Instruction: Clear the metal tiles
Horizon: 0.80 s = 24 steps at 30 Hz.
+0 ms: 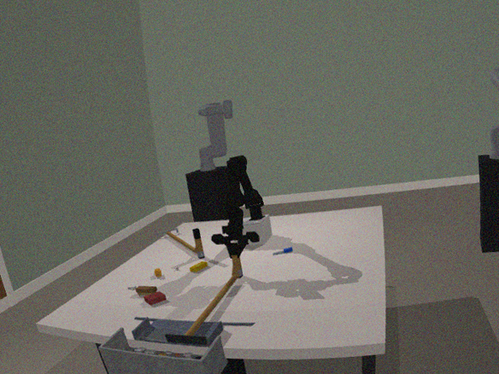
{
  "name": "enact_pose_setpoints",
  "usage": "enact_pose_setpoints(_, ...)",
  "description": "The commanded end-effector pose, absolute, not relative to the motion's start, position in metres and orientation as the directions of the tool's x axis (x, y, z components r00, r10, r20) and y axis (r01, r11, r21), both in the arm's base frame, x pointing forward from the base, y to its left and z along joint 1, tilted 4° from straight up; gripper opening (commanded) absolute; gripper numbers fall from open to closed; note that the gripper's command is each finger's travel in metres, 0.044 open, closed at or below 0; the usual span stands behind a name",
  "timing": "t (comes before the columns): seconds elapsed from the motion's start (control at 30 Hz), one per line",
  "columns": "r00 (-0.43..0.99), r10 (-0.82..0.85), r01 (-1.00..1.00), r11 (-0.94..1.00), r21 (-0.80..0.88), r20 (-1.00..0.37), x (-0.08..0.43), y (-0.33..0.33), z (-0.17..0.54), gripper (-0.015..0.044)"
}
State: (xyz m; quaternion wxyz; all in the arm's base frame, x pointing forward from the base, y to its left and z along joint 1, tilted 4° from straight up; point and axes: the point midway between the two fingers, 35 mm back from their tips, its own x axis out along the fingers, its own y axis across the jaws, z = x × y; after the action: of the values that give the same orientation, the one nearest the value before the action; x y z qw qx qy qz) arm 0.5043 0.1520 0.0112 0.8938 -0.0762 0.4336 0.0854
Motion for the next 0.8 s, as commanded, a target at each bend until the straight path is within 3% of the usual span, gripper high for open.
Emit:
enact_pose_setpoints(0.0, 0.613, 0.088, -0.219, 0.974, -0.062, -0.785, 0.505, 0.152, 0.012, 0.0)
enact_pose_setpoints(0.77, 0.613, 0.088, -0.219, 0.974, -0.062, -0.785, 0.476, 0.149, 0.017, 0.0)
